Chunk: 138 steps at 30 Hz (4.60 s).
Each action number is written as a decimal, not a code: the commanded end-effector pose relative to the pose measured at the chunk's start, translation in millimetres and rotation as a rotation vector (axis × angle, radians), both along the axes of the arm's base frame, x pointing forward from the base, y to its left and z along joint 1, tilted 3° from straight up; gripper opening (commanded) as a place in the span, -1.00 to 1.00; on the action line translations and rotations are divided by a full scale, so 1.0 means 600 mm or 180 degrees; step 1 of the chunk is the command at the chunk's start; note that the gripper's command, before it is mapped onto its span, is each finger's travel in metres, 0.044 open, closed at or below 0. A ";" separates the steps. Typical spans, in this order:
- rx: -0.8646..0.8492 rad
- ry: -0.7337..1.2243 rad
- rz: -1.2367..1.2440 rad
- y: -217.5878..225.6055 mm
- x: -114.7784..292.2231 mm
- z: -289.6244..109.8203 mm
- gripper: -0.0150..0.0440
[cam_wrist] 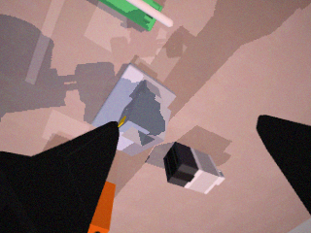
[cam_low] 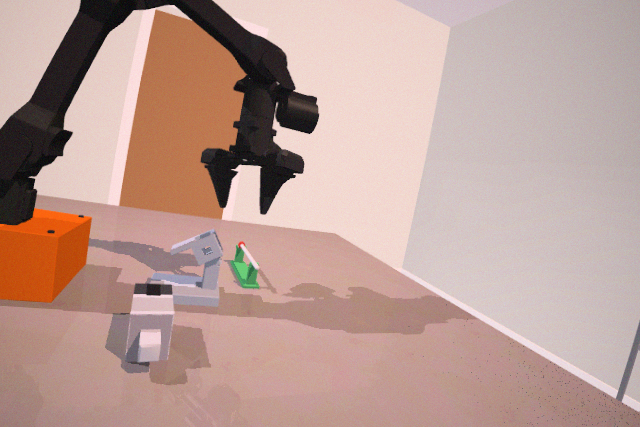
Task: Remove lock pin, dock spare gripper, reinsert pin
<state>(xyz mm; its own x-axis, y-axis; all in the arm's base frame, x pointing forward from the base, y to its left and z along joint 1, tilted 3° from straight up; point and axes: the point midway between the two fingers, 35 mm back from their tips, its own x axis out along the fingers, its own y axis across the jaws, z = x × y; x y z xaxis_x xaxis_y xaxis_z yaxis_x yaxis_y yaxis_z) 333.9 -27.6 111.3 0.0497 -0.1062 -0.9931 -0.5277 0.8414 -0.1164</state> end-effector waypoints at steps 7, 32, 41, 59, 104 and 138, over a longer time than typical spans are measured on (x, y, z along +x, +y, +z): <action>-0.0789 -0.1288 -0.3832 -0.137 -0.107 -0.027 1.00; -0.0878 -0.2876 -0.6262 -0.210 -0.199 -0.036 1.00; -0.0870 -0.2863 -0.6266 -0.217 -0.200 -0.053 1.00; -0.0870 -0.2860 -0.6266 -0.216 -0.192 -0.164 1.00; -0.0872 -0.2856 -0.6266 -0.209 -0.190 -0.258 0.47; -0.0868 -0.2862 -0.6267 -0.218 -0.177 -0.148 -0.49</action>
